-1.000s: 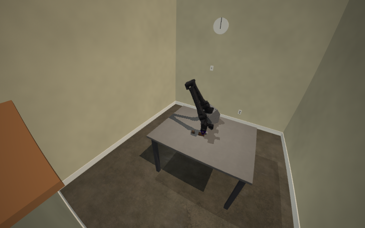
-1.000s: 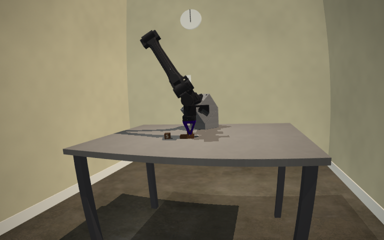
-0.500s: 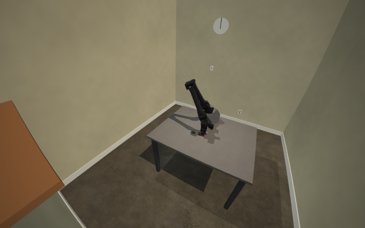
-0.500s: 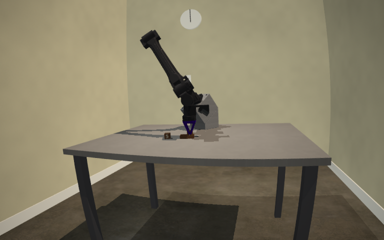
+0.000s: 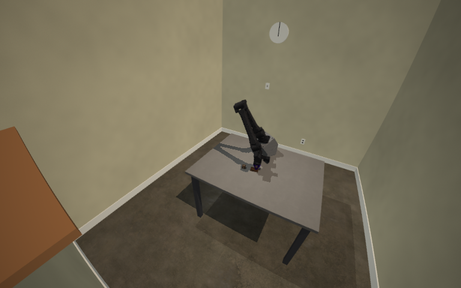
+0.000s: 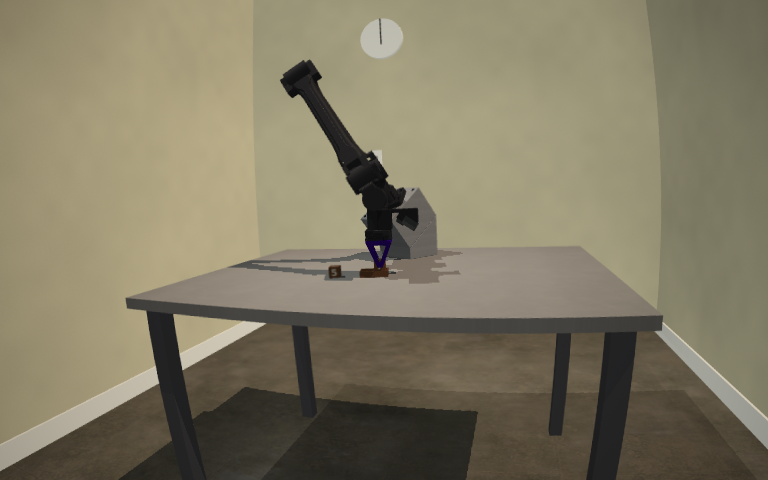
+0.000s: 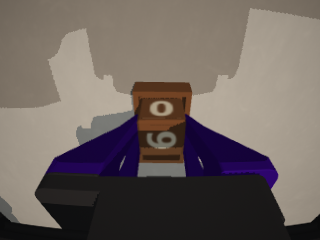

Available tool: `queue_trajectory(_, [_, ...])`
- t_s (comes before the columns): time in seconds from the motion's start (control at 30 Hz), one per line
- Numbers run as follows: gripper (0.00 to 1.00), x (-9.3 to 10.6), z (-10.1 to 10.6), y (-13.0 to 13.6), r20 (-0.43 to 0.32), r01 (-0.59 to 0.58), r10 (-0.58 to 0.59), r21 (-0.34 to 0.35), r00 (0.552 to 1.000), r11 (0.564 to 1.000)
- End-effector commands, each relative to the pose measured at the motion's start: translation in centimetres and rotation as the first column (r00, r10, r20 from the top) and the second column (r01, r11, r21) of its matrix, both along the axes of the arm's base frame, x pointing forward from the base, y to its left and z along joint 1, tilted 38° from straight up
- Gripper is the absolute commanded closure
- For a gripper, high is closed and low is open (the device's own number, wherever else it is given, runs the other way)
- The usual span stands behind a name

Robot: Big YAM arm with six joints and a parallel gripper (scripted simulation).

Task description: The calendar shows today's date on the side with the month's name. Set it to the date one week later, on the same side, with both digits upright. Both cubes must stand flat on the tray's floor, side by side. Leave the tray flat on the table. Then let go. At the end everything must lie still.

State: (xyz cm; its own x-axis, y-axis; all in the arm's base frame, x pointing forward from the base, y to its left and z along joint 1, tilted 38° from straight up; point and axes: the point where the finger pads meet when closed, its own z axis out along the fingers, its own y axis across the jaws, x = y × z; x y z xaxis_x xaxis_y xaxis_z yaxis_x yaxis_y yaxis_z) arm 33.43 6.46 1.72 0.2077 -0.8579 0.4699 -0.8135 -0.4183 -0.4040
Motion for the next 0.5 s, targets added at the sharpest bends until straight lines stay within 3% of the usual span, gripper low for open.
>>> queue_trajectory(0.0, [0.74, -0.40, 0.50, 0.56, 0.011, -0.009, 0.009, 0.010, 1.000, 1.000])
queue_trajectory(0.47, [0.74, -0.46, 0.96, 0.60, 0.014, -0.004, 0.004, 0.012, 1.000, 1.000])
